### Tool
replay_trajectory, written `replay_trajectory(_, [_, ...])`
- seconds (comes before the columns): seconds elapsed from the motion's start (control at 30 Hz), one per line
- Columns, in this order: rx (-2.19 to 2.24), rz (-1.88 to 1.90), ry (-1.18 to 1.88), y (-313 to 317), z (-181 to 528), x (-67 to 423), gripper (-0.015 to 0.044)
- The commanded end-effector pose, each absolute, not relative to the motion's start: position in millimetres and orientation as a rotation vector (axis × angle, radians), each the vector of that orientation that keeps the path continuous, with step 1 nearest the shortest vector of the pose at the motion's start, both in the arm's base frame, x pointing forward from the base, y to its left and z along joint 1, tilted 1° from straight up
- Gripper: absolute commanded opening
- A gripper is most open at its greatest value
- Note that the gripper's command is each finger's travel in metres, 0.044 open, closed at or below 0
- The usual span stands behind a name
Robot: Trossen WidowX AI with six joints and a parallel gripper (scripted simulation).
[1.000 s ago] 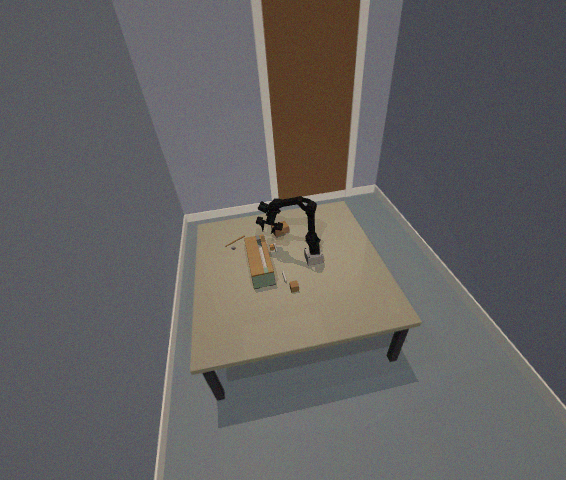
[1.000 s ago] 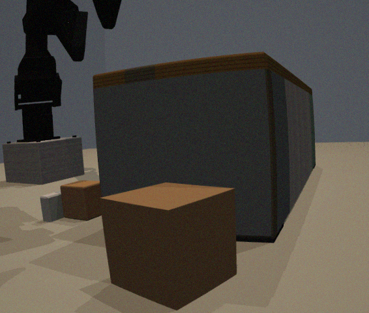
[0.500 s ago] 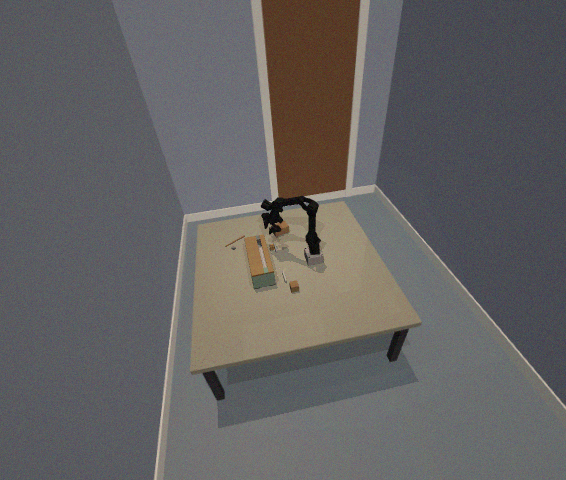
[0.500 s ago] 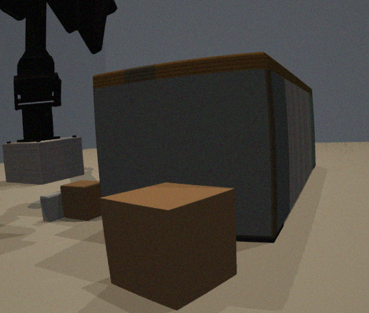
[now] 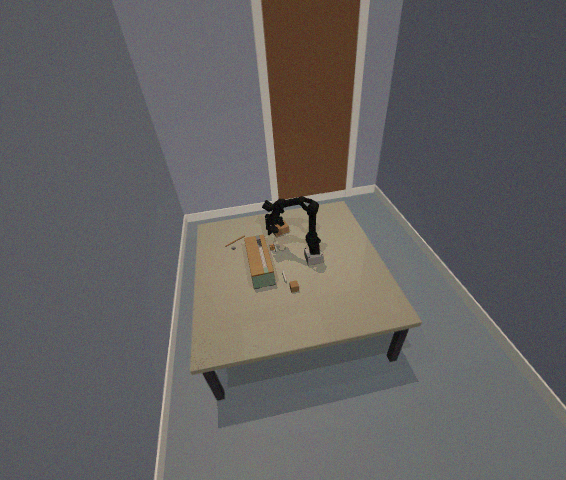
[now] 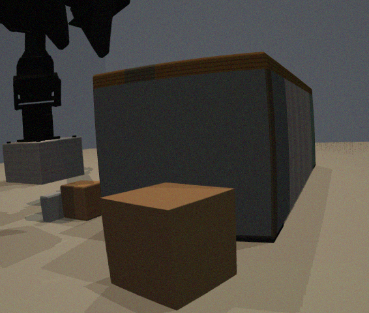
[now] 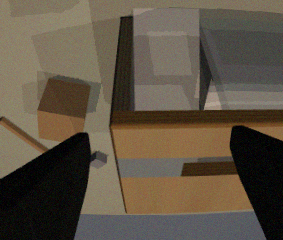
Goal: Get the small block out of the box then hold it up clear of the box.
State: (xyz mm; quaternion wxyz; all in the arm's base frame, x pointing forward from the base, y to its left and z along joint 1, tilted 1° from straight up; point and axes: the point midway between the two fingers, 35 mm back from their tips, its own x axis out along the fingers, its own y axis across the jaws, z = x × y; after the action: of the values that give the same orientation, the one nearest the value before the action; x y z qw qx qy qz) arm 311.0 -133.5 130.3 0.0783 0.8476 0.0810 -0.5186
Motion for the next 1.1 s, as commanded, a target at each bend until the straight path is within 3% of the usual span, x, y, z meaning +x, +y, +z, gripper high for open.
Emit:
replay_trajectory(0.0, [2.524, -1.568, 0.277, -133, 94, 312, 0.0285])
replay_trajectory(0.2, [2.545, -1.592, 0.248, -133, 42, 310, 0.0285])
replay_trajectory(1.07, [2.545, -1.593, 0.248, -134, 7, 312, 0.0285])
